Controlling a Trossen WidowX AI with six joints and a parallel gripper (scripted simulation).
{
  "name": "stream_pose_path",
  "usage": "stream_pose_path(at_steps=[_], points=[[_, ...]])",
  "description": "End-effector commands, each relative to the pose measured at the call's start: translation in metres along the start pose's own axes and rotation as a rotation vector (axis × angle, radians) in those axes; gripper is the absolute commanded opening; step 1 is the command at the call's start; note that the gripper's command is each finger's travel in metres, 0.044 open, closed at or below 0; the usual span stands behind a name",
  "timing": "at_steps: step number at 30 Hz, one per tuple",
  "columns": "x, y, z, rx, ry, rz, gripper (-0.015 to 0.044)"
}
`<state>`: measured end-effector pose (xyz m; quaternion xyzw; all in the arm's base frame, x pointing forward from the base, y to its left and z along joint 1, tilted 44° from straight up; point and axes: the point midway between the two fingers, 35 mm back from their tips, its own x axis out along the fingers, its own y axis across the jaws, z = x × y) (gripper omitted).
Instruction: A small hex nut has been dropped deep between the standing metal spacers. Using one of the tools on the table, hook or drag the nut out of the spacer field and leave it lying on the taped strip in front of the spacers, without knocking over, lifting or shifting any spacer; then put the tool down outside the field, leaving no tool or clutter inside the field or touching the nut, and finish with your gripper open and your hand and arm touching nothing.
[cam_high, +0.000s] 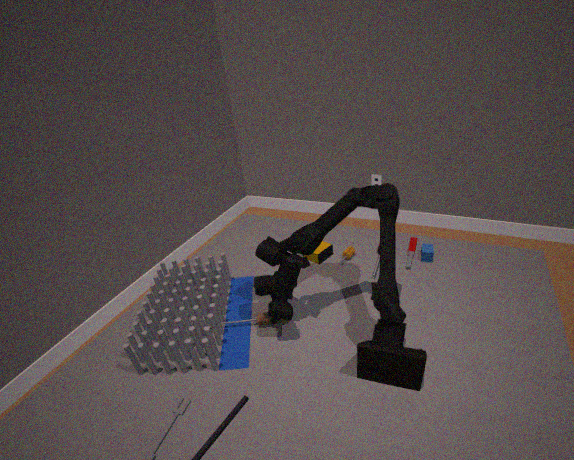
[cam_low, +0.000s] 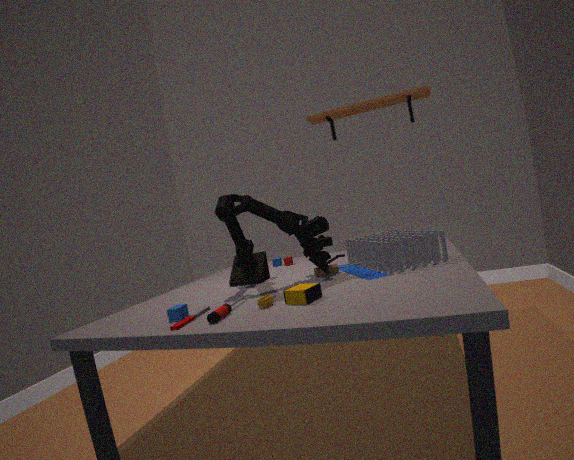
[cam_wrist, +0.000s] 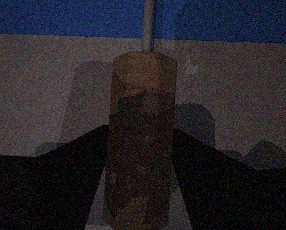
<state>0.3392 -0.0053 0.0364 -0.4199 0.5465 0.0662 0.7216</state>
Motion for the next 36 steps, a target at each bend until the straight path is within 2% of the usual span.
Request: stream_pose_path(at_steps=[1, 36], points=[[-0.002, 0.000, -0.003, -0.006, -0.001, 0.000, 0.0000], [-0.011, 0.000, -0.023, -0.007, 0.001, 0.000, 0.0000]])
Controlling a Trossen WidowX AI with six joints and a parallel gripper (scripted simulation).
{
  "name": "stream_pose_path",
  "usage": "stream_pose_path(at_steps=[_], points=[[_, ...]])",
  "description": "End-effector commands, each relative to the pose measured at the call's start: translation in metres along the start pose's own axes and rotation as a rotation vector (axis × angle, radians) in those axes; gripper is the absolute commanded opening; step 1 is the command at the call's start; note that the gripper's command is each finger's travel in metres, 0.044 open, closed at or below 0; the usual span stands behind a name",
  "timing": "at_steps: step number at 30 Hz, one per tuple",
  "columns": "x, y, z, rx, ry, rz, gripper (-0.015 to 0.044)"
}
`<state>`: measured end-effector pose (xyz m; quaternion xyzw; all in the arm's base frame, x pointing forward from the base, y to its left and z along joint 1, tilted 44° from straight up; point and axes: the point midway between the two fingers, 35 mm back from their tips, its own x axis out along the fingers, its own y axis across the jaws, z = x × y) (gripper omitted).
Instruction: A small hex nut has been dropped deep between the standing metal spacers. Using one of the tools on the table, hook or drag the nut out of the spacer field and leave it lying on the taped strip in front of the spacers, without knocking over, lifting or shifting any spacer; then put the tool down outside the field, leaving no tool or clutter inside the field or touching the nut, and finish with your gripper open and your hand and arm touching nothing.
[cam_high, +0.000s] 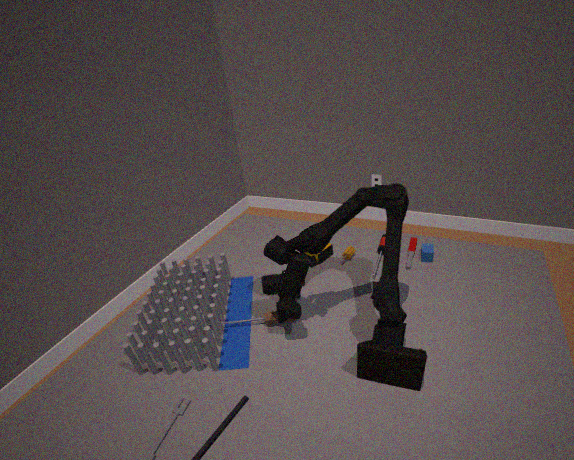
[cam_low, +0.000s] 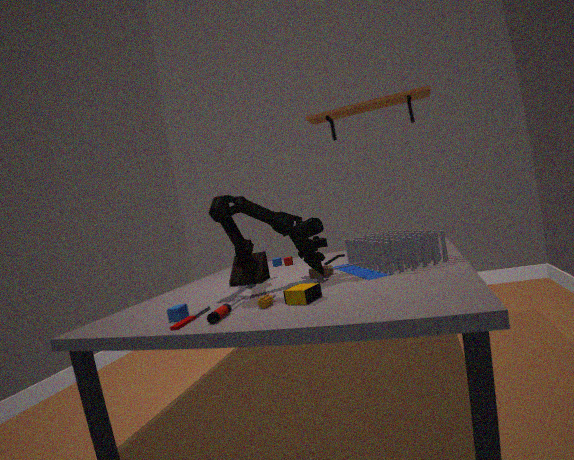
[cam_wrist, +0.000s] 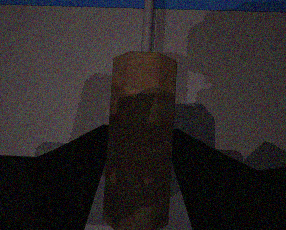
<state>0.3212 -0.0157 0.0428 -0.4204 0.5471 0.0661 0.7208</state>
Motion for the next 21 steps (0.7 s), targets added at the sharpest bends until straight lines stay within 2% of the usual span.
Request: stream_pose_path(at_steps=[1, 21], points=[[-0.002, 0.000, -0.003, -0.006, -0.001, 0.000, 0.0000], [-0.007, 0.000, -0.014, -0.006, 0.000, 0.000, 0.0000]])
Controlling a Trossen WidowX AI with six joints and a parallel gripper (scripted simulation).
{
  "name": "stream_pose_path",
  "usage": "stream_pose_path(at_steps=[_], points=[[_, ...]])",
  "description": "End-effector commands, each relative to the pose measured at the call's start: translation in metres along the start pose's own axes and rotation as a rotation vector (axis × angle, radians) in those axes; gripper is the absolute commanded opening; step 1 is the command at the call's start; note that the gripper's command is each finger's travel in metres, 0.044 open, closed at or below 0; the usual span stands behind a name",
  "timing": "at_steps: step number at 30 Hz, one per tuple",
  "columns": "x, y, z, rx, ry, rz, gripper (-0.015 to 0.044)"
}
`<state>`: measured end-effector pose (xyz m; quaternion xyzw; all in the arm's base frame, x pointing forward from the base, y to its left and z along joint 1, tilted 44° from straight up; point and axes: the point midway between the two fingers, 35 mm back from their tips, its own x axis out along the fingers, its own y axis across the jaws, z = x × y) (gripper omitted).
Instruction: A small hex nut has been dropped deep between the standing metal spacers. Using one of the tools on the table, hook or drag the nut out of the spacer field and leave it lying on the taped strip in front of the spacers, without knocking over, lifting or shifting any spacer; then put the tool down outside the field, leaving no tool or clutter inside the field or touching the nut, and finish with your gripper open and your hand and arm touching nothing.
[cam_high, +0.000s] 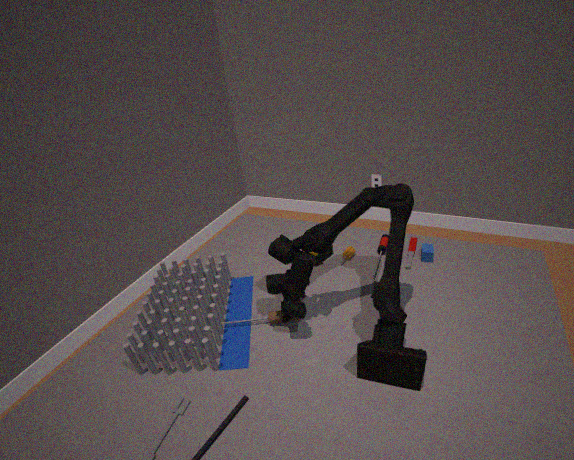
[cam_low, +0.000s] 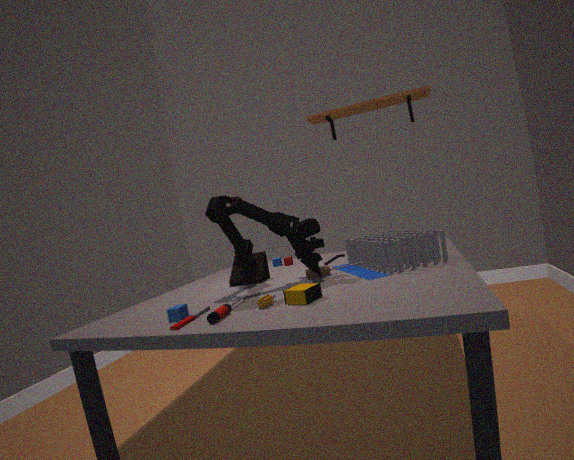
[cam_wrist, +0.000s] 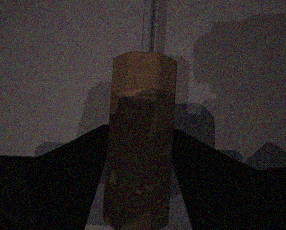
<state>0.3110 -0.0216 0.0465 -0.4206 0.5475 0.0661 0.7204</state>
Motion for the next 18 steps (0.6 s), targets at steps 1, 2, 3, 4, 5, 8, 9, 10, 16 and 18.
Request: stream_pose_path(at_steps=[1, 2, 3, 4, 5, 8, 9, 10, 16, 18], points=[[-0.0021, 0.0000, -0.0030, -0.006, -0.001, 0.000, 0.0000], [-0.0023, -0.0001, -0.0035, -0.006, -0.001, 0.000, 0.0000], [-0.0026, -0.0001, -0.0041, -0.006, -0.001, 0.000, 0.0000], [-0.0028, -0.0001, -0.0046, -0.006, -0.001, 0.000, 0.0000], [-0.0030, -0.0001, -0.0052, -0.006, -0.001, 0.000, 0.0000], [-0.0037, -0.0001, -0.0068, -0.006, -0.001, 0.000, 0.0000], [-0.0040, -0.0001, -0.0073, -0.006, -0.001, 0.000, 0.0000], [-0.0042, -0.0001, -0.0078, -0.006, -0.001, 0.000, 0.0000], [-0.0055, -0.0001, -0.0109, -0.006, 0.000, 0.000, 0.0000], [-0.0060, -0.0001, -0.0119, -0.006, 0.000, 0.000, 0.0000]])
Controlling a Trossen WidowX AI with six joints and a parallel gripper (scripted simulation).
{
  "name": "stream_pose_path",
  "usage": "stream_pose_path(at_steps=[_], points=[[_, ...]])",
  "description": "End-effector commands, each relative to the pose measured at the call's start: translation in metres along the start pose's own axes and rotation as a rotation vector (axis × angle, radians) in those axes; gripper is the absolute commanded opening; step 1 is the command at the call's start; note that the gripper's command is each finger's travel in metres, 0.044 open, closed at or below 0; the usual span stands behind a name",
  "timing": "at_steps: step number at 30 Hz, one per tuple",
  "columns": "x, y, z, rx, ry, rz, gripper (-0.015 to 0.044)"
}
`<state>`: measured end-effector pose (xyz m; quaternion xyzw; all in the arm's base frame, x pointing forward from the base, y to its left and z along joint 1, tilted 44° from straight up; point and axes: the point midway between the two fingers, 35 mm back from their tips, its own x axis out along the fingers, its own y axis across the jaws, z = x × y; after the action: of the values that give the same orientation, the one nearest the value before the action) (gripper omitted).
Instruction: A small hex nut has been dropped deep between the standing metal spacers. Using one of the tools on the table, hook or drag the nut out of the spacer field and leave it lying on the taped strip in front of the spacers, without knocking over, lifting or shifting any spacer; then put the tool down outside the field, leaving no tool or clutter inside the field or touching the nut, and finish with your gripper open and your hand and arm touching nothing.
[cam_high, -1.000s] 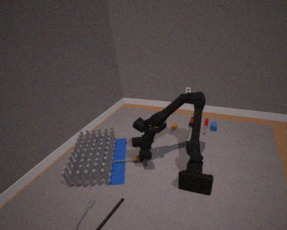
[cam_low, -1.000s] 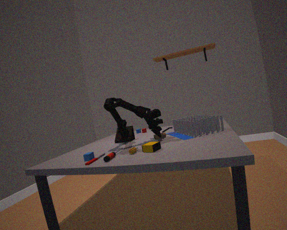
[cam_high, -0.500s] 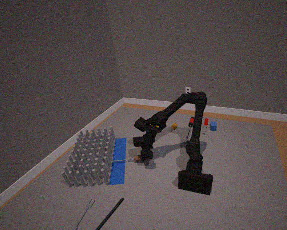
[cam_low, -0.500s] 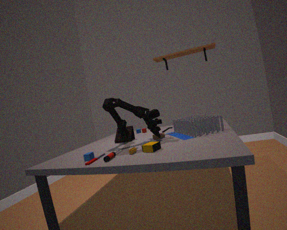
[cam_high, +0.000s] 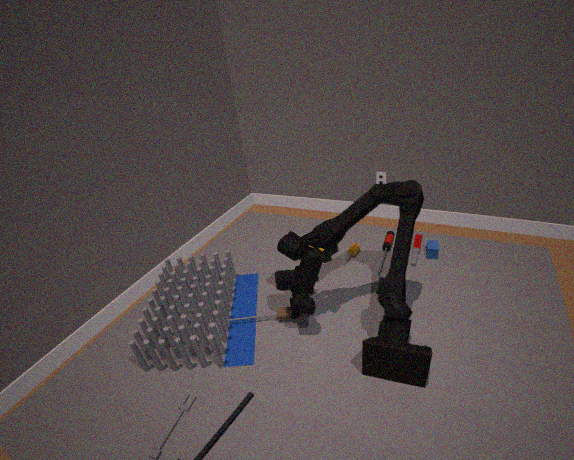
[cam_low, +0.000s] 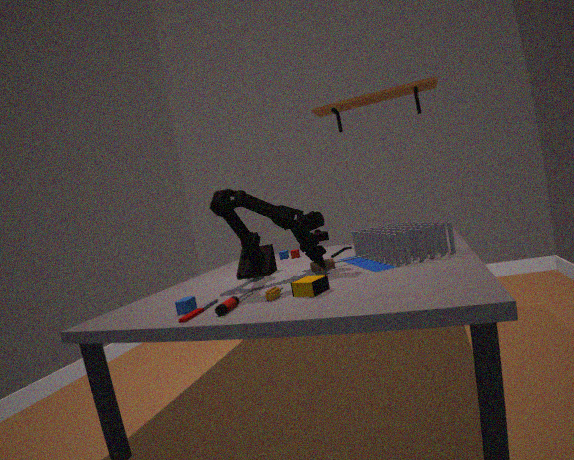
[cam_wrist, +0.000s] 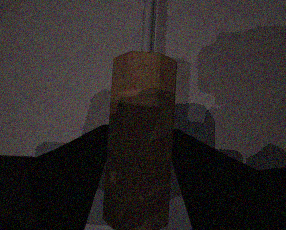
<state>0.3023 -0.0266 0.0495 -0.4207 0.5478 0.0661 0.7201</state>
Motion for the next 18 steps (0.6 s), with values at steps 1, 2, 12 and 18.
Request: stream_pose_path(at_steps=[1, 2, 12, 18], points=[[-0.0020, -0.0001, -0.0028, -0.006, -0.001, 0.000, 0.0000], [-0.0023, -0.0001, -0.0033, -0.006, -0.001, 0.000, 0.0000], [-0.0045, -0.0002, -0.0085, -0.006, -0.001, 0.000, 0.0000], [-0.0059, -0.0002, -0.0116, -0.006, 0.000, 0.000, 0.0000]])
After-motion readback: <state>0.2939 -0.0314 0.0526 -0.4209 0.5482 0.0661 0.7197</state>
